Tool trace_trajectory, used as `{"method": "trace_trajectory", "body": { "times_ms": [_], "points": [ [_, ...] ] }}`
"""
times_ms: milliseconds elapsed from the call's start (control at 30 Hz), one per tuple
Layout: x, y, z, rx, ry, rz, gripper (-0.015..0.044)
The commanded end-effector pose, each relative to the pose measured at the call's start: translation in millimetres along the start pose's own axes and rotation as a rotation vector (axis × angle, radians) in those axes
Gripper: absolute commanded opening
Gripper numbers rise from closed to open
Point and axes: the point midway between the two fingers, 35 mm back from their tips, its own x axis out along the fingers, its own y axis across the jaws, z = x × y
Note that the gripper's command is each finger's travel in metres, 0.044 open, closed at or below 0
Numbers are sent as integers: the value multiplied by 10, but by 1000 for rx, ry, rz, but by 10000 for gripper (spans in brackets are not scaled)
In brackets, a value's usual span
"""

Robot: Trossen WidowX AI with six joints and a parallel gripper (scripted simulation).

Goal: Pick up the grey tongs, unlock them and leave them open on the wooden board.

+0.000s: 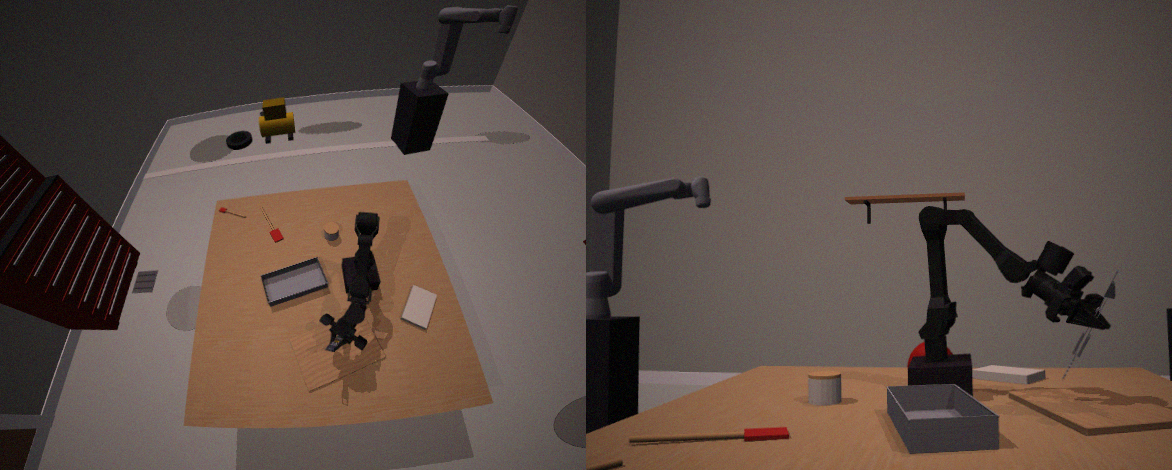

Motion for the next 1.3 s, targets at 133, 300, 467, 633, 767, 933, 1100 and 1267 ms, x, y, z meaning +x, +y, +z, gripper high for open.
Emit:
{"method": "trace_trajectory", "body": {
  "times_ms": [133, 300, 467, 633, 767, 933, 1100, 1267],
  "points": [
    [-201, -60, 34, 21, -131, -13, -150],
    [-293, -92, 34, 34, -183, -17, -150],
    [-293, -92, 34, 34, -183, -17, -150],
    [-293, -92, 34, 34, -183, -17, -150],
    [-293, -92, 34, 34, -183, -17, -150],
    [-293, -92, 34, 34, -183, -17, -150],
    [-293, -92, 34, 34, -183, -17, -150],
    [-293, -92, 34, 34, -183, -17, -150]
  ]
}}
